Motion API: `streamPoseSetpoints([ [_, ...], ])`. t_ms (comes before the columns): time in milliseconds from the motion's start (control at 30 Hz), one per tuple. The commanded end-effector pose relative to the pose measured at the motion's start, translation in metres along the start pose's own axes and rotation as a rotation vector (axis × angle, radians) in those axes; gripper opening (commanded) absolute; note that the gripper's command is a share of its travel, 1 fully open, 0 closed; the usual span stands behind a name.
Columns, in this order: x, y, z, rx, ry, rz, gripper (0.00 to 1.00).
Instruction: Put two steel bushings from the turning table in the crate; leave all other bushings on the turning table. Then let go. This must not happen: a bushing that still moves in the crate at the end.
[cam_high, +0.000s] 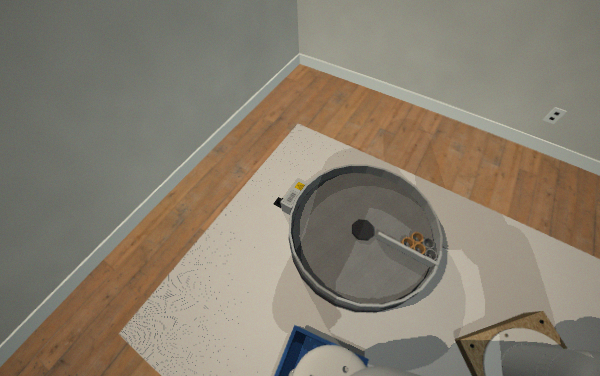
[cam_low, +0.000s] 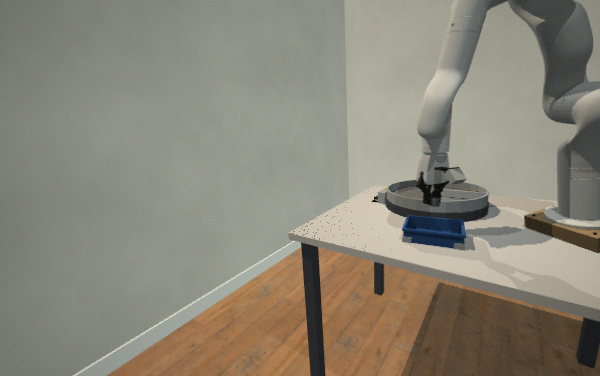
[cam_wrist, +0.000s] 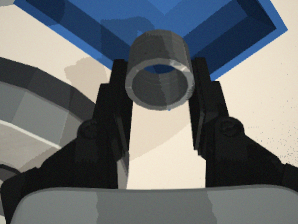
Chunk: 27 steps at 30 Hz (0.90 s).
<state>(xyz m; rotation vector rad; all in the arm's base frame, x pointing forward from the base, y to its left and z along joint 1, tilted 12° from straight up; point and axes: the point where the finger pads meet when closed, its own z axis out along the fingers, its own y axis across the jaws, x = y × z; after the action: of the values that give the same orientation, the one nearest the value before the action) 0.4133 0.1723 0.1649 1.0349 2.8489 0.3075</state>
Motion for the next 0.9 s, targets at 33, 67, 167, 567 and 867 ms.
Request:
streamPoseSetpoints([
  [33, 0.0, 0.001, -0.001, 0.024, -0.01, 0.002, 0.0],
  [67, 0.0, 0.001, -0.001, 0.024, -0.01, 0.002, 0.0],
  [167, 0.0, 0.001, 0.0, 0.024, -0.01, 0.002, 0.0],
  [567, 0.0, 0.001, 0.047, 0.024, -0.01, 0.002, 0.0],
  [867, 0.0, 0.0, 0.063, 0.024, -0.01, 0.002, 0.0],
])
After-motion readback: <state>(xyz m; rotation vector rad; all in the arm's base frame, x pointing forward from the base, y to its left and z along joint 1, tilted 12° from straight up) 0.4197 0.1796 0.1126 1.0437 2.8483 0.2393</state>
